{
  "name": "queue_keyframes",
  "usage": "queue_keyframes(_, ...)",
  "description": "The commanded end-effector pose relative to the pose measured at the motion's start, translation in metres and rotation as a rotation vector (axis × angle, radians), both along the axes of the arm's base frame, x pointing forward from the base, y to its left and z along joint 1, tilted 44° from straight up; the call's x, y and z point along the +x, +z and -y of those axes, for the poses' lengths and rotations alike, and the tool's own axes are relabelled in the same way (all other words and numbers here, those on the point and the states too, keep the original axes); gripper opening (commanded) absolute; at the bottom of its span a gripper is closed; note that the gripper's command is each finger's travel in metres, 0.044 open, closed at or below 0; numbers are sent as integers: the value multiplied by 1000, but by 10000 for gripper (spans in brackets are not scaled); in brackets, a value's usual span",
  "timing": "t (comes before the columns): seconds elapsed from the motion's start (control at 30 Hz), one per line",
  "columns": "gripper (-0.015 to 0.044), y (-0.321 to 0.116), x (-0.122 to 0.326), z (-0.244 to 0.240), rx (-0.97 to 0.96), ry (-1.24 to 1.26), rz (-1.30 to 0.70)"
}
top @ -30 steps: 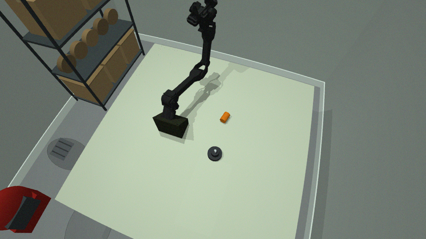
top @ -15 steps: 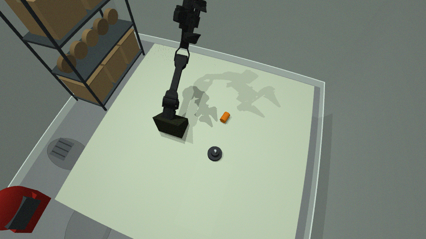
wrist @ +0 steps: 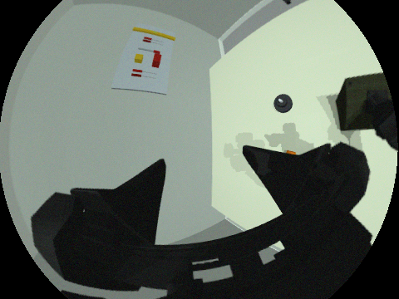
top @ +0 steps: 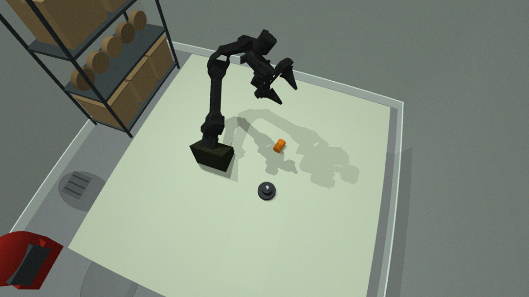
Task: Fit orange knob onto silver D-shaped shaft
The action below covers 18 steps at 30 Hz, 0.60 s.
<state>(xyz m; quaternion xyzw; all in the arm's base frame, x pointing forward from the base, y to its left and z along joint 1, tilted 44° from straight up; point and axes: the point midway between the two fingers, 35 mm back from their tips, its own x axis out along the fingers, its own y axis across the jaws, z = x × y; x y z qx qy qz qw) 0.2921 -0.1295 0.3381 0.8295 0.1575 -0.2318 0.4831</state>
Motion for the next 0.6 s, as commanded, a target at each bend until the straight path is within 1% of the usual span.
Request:
queue_keyframes(0.0,440,-52,25,-49,161,161,-134)
queue_keyframes(0.17,440,-103,39,-109,300,322,-300)
queue_keyframes(0.3,440,-141,38,-160,388,439,-449)
queue_keyframes(0.43,440,-177,25,-210,455,543,-615)
queue_keyframes(0.57,440,-212,1,-257,501,632,-797)
